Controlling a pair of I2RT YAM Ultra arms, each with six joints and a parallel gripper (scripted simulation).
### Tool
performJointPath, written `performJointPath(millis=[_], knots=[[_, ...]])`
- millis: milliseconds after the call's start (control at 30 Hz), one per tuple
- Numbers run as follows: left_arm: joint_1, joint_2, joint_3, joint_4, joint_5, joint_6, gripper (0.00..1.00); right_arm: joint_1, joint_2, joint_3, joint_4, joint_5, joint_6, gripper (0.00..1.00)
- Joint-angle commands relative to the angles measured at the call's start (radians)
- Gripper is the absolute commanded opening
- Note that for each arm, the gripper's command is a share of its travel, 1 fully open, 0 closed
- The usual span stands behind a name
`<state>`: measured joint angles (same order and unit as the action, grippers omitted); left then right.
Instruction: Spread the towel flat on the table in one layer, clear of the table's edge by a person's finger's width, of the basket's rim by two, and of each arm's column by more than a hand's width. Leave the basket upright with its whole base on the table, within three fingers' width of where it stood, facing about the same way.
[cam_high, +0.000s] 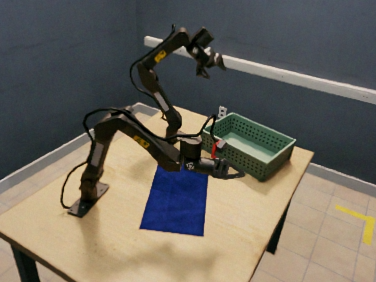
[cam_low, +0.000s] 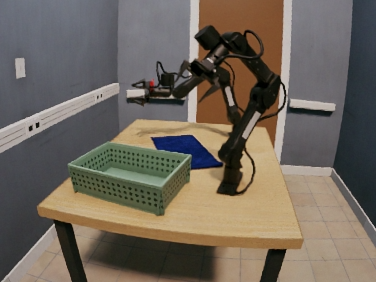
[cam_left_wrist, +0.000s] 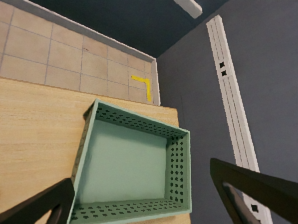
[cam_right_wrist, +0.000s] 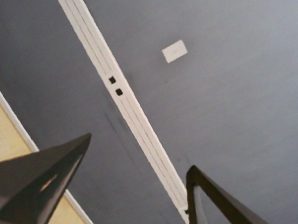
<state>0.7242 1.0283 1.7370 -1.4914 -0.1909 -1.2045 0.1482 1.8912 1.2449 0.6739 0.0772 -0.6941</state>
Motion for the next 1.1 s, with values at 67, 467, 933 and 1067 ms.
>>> performJointPath(millis=[67,467,933,1067], knots=[[0.0,-0.004,0.013,0.011,-0.008,0.005,1.0,0.0,-0.009,0.008,-0.01,0.0,0.005,1.0],[0.0,-0.004,0.013,0.011,-0.008,0.005,1.0,0.0,-0.009,0.008,-0.01,0.0,0.005,1.0],[-0.047,-0.011,-0.223,0.464,-0.007,0.388,1.0,-0.004,-0.487,-0.178,-0.281,-0.033,0.407,1.0],[-0.05,-0.009,-0.271,0.572,0.001,0.479,1.0,-0.001,-0.622,-0.226,-0.364,-0.036,0.505,1.0]])
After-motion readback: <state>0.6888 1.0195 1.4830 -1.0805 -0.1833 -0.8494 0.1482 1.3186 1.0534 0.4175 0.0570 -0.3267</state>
